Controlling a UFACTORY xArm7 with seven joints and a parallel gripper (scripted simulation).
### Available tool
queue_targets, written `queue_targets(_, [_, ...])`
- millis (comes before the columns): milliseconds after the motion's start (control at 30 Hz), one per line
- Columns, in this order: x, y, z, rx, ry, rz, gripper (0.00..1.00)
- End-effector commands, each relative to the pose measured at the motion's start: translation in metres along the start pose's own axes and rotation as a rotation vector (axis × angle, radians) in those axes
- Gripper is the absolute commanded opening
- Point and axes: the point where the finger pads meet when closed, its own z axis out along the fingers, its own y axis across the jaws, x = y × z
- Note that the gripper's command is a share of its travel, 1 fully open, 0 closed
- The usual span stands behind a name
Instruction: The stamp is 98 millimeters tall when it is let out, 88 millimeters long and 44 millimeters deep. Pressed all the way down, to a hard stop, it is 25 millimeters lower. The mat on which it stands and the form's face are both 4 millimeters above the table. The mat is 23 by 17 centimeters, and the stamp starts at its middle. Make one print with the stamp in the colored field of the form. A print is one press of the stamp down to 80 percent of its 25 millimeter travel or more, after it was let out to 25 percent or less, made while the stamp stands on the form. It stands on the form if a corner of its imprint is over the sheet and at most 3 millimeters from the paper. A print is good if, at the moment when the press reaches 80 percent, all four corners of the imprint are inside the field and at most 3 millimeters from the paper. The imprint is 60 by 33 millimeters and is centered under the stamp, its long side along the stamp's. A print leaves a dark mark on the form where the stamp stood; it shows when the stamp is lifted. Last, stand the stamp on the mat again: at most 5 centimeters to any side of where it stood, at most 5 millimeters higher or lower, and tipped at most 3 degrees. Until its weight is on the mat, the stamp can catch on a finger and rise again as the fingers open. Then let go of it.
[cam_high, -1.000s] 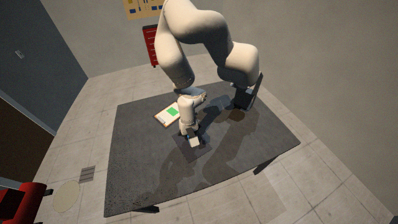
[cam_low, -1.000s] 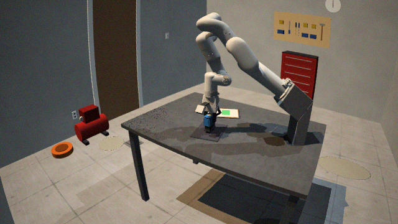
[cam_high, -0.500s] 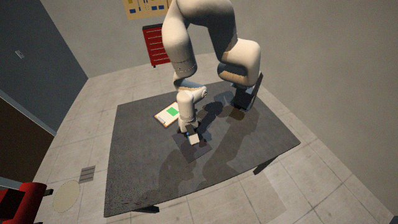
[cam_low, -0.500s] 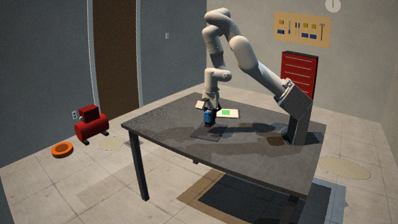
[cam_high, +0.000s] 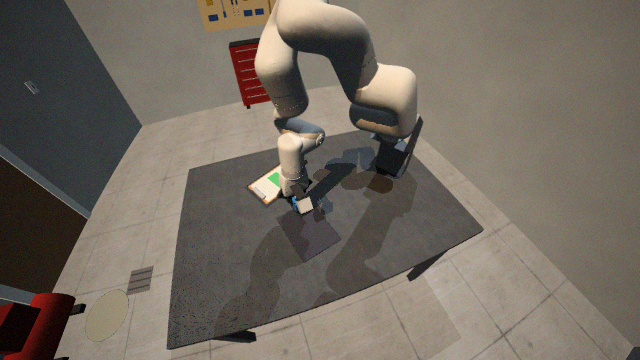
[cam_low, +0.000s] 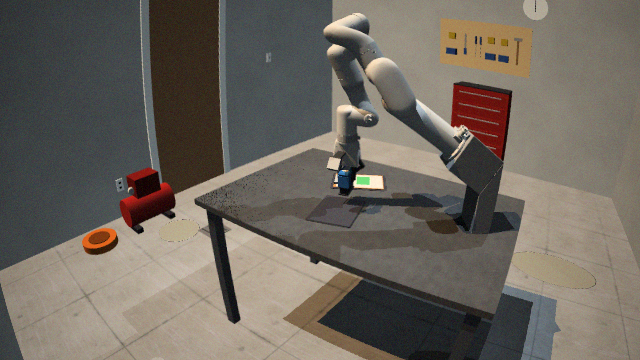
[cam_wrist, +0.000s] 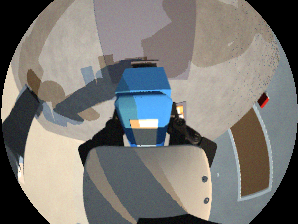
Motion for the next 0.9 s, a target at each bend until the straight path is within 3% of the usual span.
queue_targets(0, [-0.066, 0.001, 0.007, -0.001, 0.095, -0.137, 0.27])
queue_targets(233, [-0.13, -0.002, 0.008, -0.006, 0.094, -0.26, 0.27])
queue_targets(300, [-0.13, -0.002, 0.008, -0.006, 0.094, -0.26, 0.27])
queue_targets(333, [-0.155, -0.002, 0.009, -0.005, 0.094, -0.267, 0.27])
queue_targets(433, [-0.176, -0.002, 0.011, -0.003, 0.095, -0.276, 0.27])
queue_targets(700, [-0.234, -0.003, 0.023, 0.045, -0.035, -0.273, 0.27])
queue_targets(867, [-0.242, -0.003, 0.027, 0.069, -0.067, -0.268, 0.27])
